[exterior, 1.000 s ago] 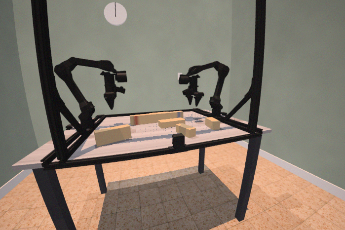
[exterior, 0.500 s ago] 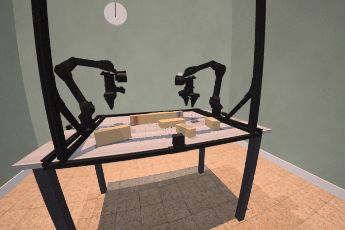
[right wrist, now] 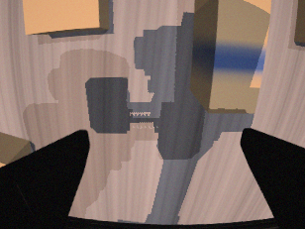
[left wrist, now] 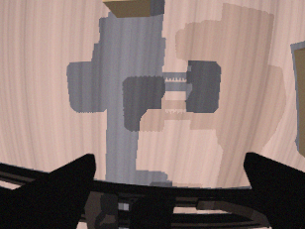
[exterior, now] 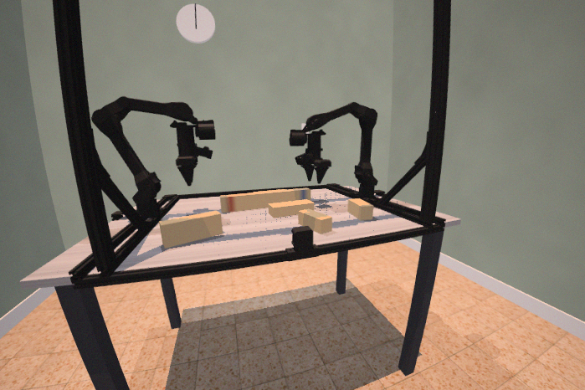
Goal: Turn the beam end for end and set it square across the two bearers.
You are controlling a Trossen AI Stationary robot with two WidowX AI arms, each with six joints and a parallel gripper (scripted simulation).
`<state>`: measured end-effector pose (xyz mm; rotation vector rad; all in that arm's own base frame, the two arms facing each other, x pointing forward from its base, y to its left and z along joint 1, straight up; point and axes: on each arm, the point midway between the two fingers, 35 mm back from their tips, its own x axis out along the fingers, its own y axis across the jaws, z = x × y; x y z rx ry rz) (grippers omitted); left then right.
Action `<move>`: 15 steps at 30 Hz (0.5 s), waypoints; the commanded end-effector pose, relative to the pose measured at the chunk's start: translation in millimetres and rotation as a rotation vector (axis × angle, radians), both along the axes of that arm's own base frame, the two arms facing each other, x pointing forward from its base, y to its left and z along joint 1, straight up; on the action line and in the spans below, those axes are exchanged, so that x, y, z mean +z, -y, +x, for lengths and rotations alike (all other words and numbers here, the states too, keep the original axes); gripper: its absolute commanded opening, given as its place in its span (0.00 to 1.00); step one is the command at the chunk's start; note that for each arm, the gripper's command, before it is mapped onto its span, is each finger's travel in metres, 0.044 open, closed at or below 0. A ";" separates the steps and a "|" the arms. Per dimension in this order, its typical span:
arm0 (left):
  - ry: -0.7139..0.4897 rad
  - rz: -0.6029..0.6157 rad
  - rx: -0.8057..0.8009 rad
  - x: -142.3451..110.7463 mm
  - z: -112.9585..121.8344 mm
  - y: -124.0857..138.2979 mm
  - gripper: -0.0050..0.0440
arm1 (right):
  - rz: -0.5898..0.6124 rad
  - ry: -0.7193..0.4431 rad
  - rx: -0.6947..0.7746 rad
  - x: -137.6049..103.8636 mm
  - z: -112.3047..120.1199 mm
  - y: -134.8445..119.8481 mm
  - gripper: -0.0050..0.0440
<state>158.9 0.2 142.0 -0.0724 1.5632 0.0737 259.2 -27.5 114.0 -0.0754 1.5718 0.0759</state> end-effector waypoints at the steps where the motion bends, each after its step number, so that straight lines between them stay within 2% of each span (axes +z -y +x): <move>1: -0.006 -0.001 0.005 -1.1 -1.4 0.2 1.00 | 0.000 0.002 0.002 -1.6 11.8 3.0 0.94; 15: -0.006 -0.001 0.005 -1.1 -1.4 0.2 1.00 | 0.000 0.002 0.002 -5.9 38.4 10.0 0.94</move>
